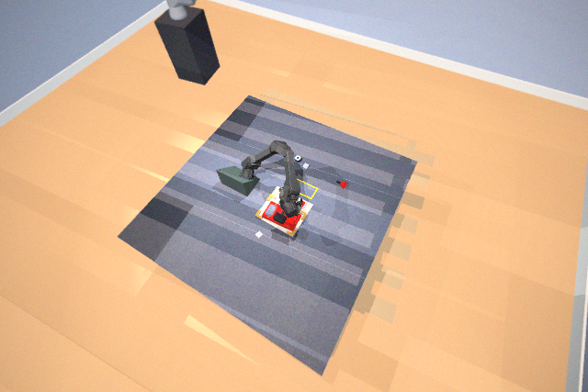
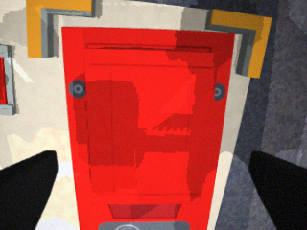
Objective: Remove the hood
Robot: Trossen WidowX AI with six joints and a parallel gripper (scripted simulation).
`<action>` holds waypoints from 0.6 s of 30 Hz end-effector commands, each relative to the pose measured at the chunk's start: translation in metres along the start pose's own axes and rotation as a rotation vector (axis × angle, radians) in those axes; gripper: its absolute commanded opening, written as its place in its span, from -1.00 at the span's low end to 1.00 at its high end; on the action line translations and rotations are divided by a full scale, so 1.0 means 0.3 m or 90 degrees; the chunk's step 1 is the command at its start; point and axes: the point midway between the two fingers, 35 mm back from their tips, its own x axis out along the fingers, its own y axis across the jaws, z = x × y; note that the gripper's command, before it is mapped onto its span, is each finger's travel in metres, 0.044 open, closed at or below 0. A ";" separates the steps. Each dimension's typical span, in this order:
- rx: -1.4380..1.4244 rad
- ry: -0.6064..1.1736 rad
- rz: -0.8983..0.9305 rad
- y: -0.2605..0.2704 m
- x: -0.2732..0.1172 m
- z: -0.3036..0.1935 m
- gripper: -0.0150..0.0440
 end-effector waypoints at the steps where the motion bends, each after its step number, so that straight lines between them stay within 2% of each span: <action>1: 0.003 0.003 0.005 0.004 0.021 -0.003 1.00; 18: 0.003 0.003 0.006 0.005 0.067 -0.004 1.00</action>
